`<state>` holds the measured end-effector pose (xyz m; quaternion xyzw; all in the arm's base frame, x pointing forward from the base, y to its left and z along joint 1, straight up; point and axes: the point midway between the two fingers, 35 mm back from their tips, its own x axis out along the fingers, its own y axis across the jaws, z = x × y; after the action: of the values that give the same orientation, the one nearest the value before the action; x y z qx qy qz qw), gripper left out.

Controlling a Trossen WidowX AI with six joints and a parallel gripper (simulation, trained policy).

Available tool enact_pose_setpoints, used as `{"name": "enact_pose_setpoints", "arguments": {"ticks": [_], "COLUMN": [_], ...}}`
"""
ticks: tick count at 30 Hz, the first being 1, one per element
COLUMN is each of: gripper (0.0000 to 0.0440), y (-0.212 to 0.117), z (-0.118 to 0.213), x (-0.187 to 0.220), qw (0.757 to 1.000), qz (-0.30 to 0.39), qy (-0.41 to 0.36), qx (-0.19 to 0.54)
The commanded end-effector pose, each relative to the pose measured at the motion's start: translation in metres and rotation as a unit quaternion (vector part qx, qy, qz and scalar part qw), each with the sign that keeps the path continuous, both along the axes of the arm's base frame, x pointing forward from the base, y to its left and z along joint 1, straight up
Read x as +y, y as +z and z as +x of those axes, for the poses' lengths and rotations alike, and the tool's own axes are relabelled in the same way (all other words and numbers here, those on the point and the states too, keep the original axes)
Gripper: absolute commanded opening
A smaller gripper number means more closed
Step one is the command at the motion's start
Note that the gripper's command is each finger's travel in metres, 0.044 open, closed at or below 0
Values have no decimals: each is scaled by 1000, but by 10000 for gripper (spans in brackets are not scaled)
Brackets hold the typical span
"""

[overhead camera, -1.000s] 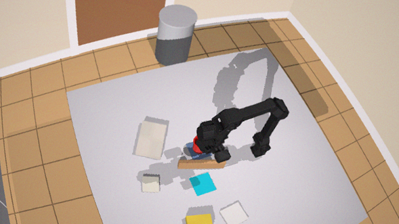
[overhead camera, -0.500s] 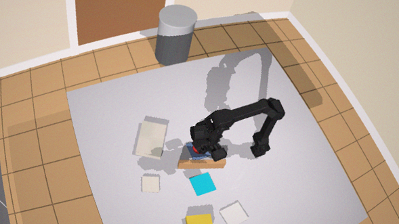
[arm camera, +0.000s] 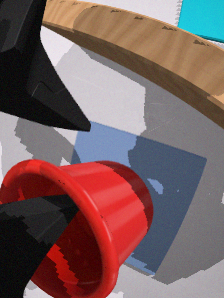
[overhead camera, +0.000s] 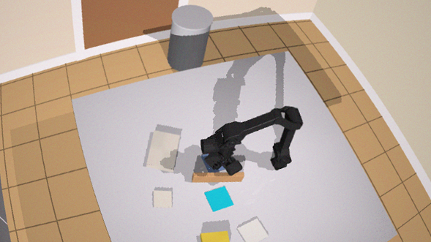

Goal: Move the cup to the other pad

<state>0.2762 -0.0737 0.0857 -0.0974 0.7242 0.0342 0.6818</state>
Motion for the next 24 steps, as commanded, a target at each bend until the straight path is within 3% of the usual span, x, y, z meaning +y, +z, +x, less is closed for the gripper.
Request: {"name": "enact_pose_setpoints", "arguments": {"ticks": [1,3,10,24], "gripper": [174,167,0,0], "y": [-16,-23,-37,-14], "z": [-3,-3,-6,7], "x": [-2,-3,-7,-10], "qw": [1000,999,996,988], "qz": [5,9,15,19], "qy": [20,32,84,155], "qx": [9,11,19,-1]}}
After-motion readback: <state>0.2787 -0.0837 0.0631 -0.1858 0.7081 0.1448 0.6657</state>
